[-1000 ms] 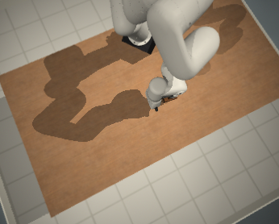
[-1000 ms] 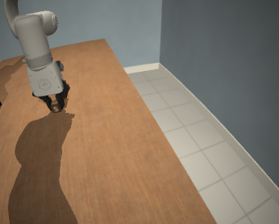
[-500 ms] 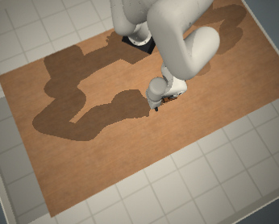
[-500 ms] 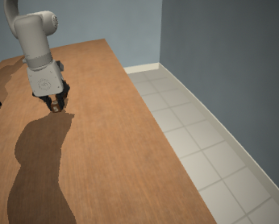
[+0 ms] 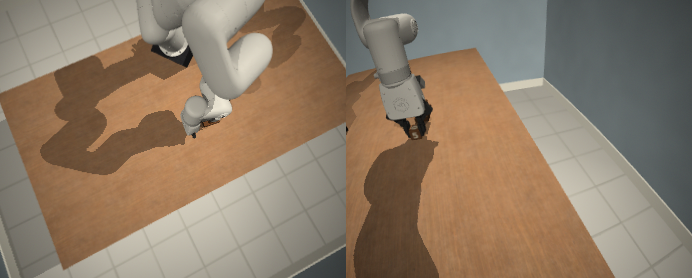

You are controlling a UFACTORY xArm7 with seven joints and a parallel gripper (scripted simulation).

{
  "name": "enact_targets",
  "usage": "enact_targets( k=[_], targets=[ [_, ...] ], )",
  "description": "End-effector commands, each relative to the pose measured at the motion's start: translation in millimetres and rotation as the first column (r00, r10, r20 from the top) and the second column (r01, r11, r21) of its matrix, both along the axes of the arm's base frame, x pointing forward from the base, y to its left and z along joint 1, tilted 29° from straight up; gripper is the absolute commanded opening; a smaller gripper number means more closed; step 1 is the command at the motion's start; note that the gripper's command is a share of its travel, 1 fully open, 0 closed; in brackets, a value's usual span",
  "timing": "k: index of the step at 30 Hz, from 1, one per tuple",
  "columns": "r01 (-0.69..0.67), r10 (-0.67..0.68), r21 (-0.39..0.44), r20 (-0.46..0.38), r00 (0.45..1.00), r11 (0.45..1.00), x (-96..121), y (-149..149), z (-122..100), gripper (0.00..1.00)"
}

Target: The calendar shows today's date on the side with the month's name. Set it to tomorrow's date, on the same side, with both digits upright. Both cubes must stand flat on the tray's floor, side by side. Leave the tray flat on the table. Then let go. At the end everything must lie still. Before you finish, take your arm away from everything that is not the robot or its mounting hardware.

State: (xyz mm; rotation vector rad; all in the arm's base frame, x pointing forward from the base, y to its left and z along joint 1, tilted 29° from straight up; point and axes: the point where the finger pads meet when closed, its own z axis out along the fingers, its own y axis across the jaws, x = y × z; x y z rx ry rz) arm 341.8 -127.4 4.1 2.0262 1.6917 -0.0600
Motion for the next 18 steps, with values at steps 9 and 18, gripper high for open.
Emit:
enact_targets(
  k=[9, 18],
  targets=[
    [-0.001, 0.001, 0.0, 0.001, 1.0, 1.0, 0.5, 0.3, 0.3, 0.29],
    [-0.001, 0.001, 0.0, 0.001, 1.0, 1.0, 0.5, 0.3, 0.3, 0.37]
  ],
)
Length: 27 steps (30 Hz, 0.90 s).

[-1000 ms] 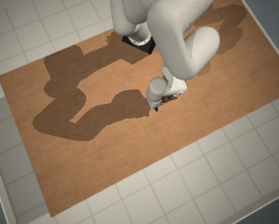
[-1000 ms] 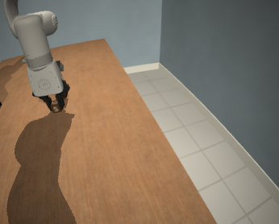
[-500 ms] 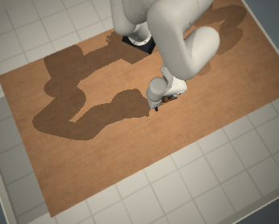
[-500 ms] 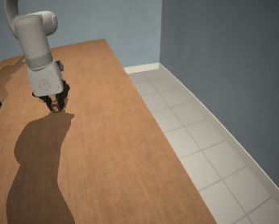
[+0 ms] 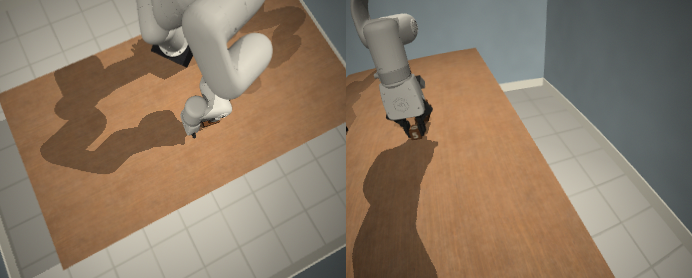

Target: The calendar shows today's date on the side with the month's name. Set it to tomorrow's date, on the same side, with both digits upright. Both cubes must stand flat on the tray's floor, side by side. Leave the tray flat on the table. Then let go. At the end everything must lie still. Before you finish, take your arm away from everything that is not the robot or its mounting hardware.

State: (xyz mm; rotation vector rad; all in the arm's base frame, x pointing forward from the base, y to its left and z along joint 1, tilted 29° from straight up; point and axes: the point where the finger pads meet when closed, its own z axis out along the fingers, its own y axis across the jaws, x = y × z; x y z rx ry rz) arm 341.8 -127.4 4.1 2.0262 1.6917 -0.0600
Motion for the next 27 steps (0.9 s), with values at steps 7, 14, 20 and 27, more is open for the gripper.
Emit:
enact_targets(
  k=[7, 14, 20, 27],
  targets=[
    [-0.001, 0.001, 0.0, 0.001, 1.0, 1.0, 0.5, 0.3, 0.3, 0.45],
    [-0.001, 0.001, 0.0, 0.001, 1.0, 1.0, 0.5, 0.3, 0.3, 0.49],
    [-0.001, 0.001, 0.0, 0.001, 1.0, 1.0, 0.5, 0.3, 0.3, 0.49],
    [0.0, 0.0, 0.0, 0.001, 1.0, 1.0, -1.4, 2.9, 6.1, 0.49]
  ],
)
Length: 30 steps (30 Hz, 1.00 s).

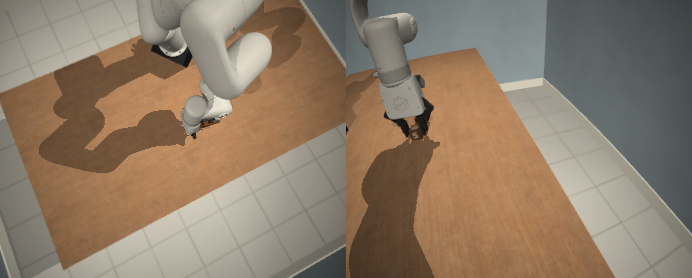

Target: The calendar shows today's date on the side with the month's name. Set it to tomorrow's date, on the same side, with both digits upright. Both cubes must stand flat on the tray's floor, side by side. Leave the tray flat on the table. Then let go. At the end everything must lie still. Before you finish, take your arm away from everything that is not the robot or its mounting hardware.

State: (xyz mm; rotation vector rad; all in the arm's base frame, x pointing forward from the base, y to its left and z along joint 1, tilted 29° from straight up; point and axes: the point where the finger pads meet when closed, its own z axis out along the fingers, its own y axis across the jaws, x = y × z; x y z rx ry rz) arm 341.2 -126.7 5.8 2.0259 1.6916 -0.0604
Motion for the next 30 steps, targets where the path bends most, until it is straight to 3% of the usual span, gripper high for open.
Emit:
enact_targets(
  k=[1, 22, 30],
  targets=[
    [0.0, 0.0, 0.001, 0.001, 1.0, 1.0, -1, 3, 6, 0.49],
    [-0.001, 0.001, 0.001, 0.001, 1.0, 1.0, -11, 18, 38, 0.49],
    [-0.001, 0.001, 0.001, 0.001, 1.0, 1.0, -20, 30, 65, 0.49]
  ],
)
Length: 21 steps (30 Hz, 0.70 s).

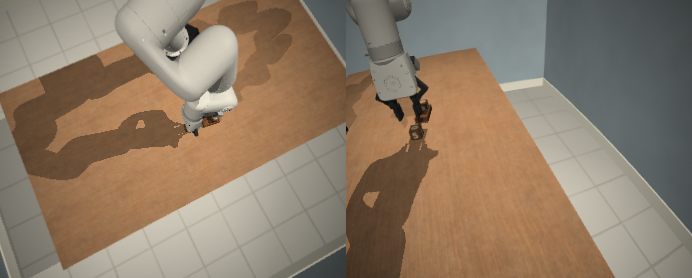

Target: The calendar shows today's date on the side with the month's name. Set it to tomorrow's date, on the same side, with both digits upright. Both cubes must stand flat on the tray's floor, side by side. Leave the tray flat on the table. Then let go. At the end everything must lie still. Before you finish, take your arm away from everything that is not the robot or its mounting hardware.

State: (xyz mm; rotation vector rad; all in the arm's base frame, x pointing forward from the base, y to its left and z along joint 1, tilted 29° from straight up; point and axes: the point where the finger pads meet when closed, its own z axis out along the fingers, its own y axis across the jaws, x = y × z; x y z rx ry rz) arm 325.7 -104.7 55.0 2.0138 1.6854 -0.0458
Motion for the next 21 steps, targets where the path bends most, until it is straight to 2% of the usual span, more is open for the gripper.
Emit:
enact_targets(
  k=[1, 11, 12, 21],
  targets=[
    [0.005, -0.004, 0.005, -0.015, 1.0, 1.0, -5.3, 9.1, 19.1, 0.49],
    [0.005, -0.004, 0.005, -0.015, 1.0, 1.0, -8.2, 13.2, 28.2, 0.49],
    [0.005, -0.004, 0.005, -0.015, 1.0, 1.0, -8.2, 13.2, 28.2, 1.0],
    [0.005, -0.004, 0.005, -0.015, 1.0, 1.0, -8.2, 13.2, 28.2, 1.0]
  ],
)
